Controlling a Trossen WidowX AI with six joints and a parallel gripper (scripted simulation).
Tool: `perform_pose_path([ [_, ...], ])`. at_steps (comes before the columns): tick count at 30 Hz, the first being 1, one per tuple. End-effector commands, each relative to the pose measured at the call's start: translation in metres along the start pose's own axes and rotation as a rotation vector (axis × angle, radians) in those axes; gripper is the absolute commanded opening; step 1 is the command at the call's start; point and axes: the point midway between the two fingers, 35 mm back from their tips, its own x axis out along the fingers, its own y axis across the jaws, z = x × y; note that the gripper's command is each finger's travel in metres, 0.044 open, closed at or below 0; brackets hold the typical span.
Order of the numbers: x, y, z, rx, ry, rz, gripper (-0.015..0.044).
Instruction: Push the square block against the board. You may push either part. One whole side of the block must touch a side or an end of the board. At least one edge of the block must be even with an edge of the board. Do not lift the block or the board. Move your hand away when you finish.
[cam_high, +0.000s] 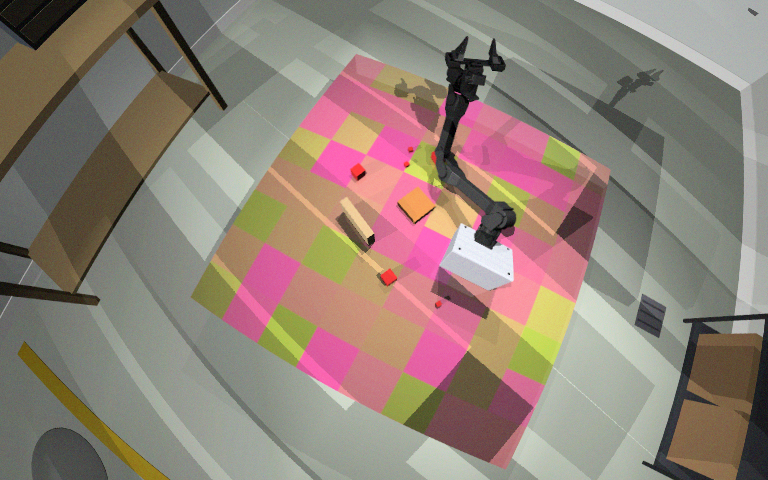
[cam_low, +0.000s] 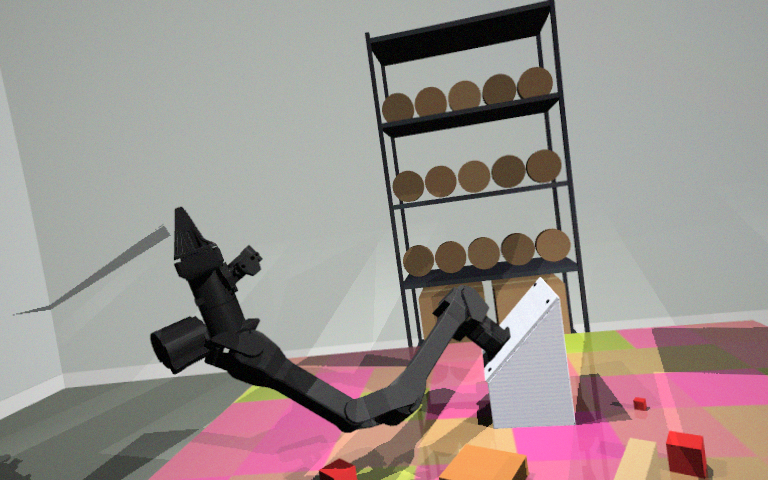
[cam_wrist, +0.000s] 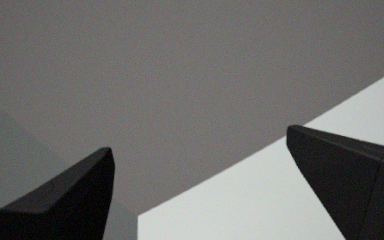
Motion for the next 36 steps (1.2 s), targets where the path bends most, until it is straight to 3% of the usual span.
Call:
perform_pose_path([
  [1,0.000,0.000,0.000,0.000,0.000,0.000,0.0374],
  [15,0.034,-0.067,0.038,-0.340,-0.124,-0.031,0.0006],
  [36,0.077,-0.126,0.110,-0.843,-0.324,-0.065,0.0000],
])
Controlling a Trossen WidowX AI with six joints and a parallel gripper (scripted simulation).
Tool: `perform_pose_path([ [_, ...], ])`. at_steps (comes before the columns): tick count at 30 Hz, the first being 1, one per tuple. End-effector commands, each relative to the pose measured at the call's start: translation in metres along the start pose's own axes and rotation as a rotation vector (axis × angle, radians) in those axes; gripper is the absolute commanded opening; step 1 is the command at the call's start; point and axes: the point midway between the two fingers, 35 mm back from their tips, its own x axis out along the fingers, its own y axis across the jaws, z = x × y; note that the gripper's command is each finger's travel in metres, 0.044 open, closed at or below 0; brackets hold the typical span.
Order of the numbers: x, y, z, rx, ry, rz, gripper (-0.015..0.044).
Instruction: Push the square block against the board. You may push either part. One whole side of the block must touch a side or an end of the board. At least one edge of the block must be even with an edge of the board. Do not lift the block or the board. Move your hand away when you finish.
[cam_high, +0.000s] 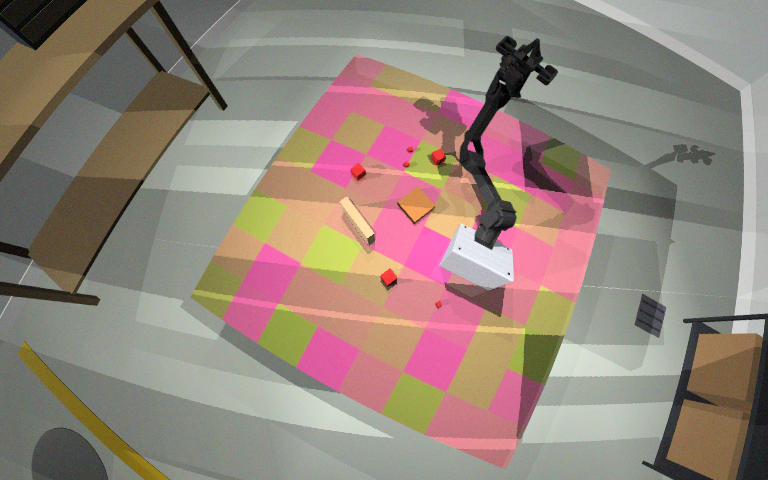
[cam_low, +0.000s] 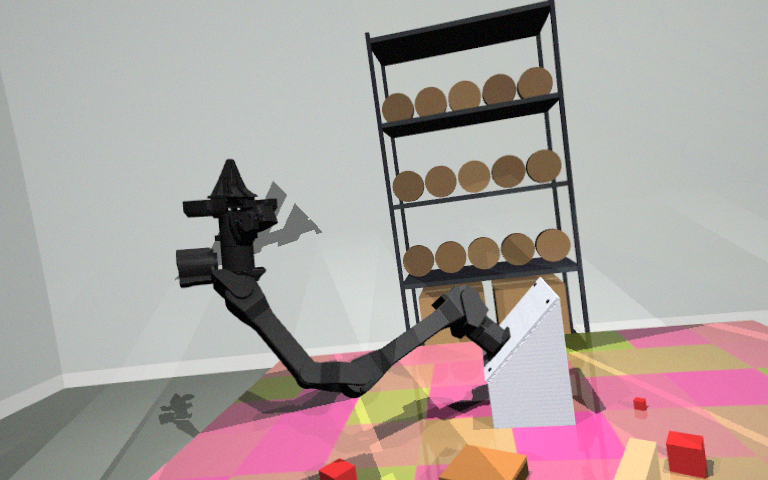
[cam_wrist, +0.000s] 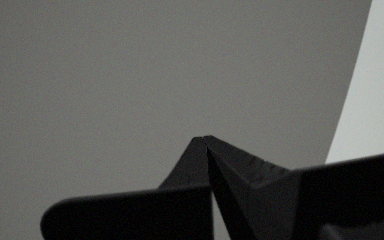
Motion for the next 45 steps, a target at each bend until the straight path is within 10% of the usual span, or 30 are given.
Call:
perform_pose_path([
  [1,0.014,-0.017,0.003,-0.114,-0.051,-0.008,0.0000],
  [45,0.128,-0.105,0.123,-1.046,-0.627,-0.084,0.0000],
])
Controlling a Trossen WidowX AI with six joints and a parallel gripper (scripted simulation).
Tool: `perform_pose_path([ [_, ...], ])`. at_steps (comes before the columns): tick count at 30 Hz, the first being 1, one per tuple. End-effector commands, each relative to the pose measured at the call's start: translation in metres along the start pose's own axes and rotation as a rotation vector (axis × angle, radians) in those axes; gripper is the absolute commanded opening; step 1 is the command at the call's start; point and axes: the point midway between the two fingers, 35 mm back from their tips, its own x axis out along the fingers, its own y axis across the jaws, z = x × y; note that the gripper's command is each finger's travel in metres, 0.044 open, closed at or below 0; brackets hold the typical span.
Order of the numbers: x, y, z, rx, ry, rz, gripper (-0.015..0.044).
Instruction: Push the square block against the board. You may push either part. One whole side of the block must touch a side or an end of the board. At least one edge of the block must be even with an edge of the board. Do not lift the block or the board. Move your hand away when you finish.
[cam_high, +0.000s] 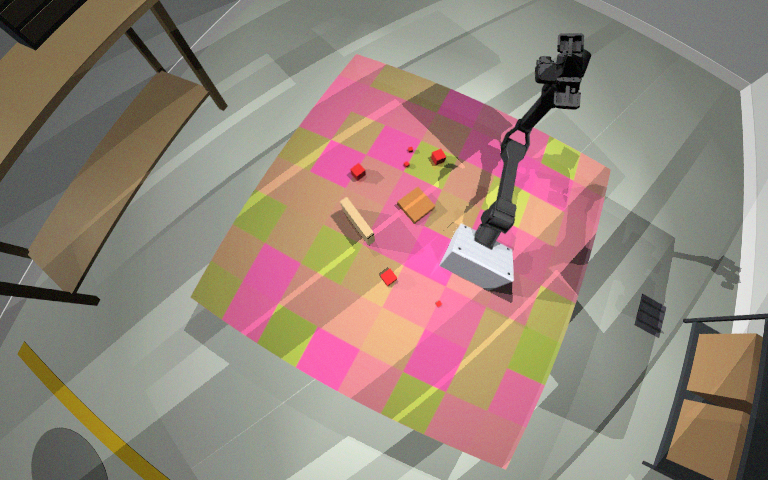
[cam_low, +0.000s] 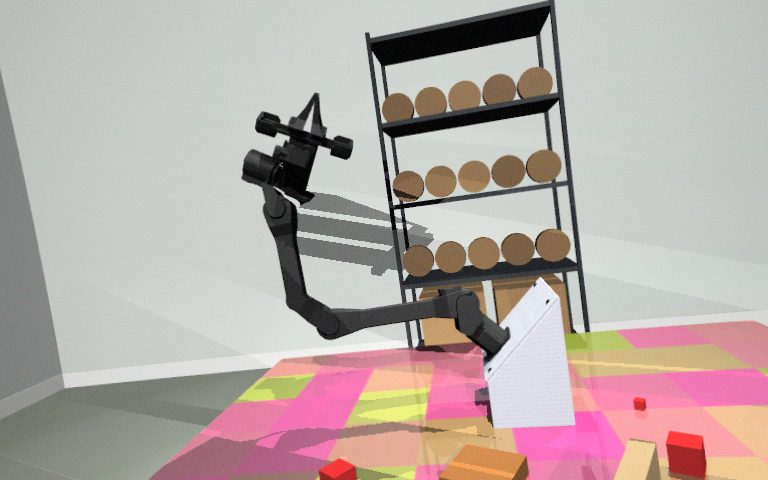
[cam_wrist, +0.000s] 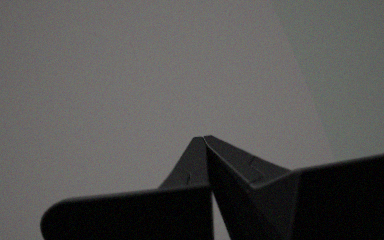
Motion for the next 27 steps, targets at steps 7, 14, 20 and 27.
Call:
perform_pose_path([
  [7,0.039,-0.029,0.008,-0.208,-0.119,-0.081,0.0000],
  [14,0.070,-0.055,0.025,-0.394,-0.221,-0.174,0.0000],
  [20,0.094,-0.075,0.047,-0.543,-0.308,-0.270,0.0000],
  [27,0.123,-0.106,0.078,-0.702,-0.384,-0.412,0.0000],
])
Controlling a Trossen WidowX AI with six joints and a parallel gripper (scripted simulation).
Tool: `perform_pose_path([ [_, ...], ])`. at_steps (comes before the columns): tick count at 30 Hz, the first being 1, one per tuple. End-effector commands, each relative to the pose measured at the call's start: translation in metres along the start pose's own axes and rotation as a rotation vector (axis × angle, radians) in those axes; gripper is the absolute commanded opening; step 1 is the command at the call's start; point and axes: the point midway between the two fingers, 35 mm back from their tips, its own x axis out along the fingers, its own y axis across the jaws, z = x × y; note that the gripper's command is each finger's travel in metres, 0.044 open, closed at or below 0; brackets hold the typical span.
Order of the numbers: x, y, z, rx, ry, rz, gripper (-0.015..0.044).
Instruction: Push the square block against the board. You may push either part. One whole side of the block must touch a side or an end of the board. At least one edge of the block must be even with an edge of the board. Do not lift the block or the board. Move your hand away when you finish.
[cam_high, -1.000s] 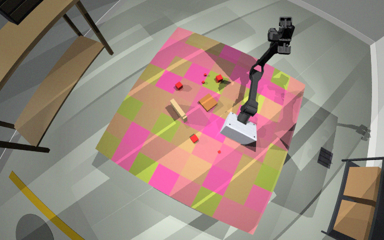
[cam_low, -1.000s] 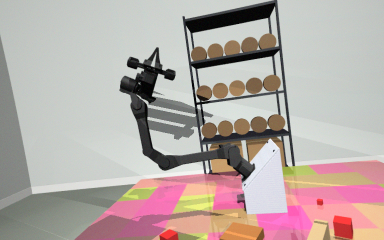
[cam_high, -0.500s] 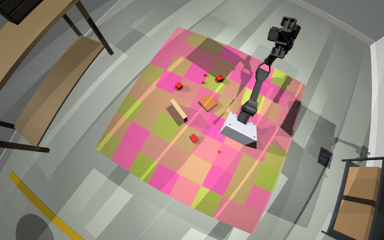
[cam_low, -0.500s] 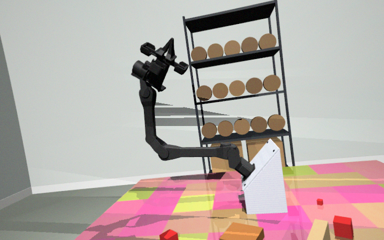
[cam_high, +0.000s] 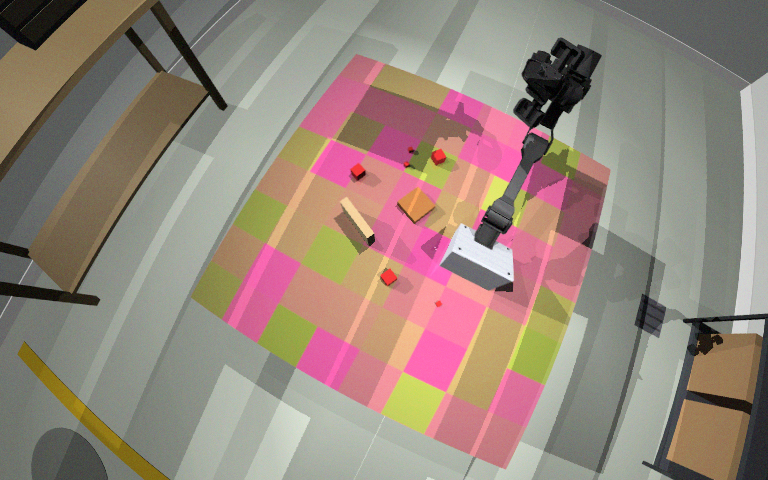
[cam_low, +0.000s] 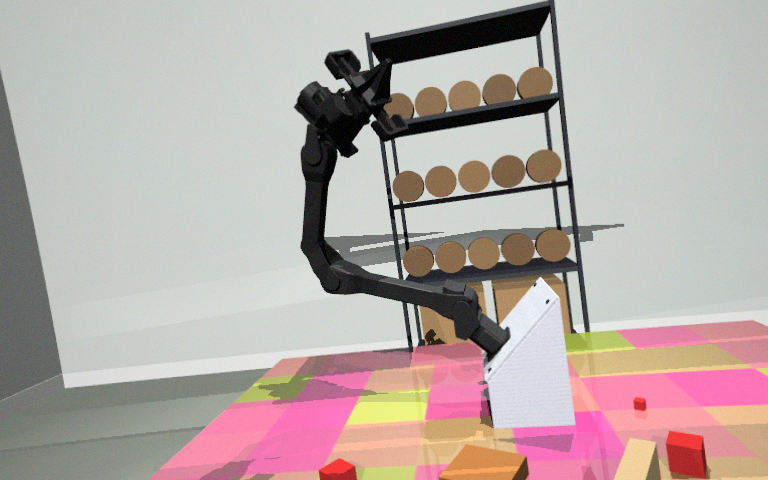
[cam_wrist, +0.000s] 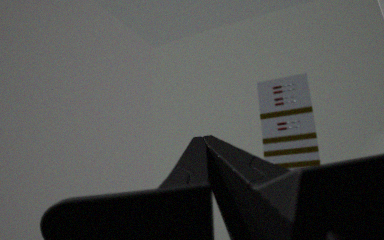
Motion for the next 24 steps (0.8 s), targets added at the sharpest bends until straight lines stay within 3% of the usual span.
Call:
perform_pose_path([
  [1,0.024,-0.016,-0.001,-0.095,-0.024,-0.076,0.0000],
  [24,0.135,-0.147,0.047,-0.574,-0.089,-0.615,0.0000],
])
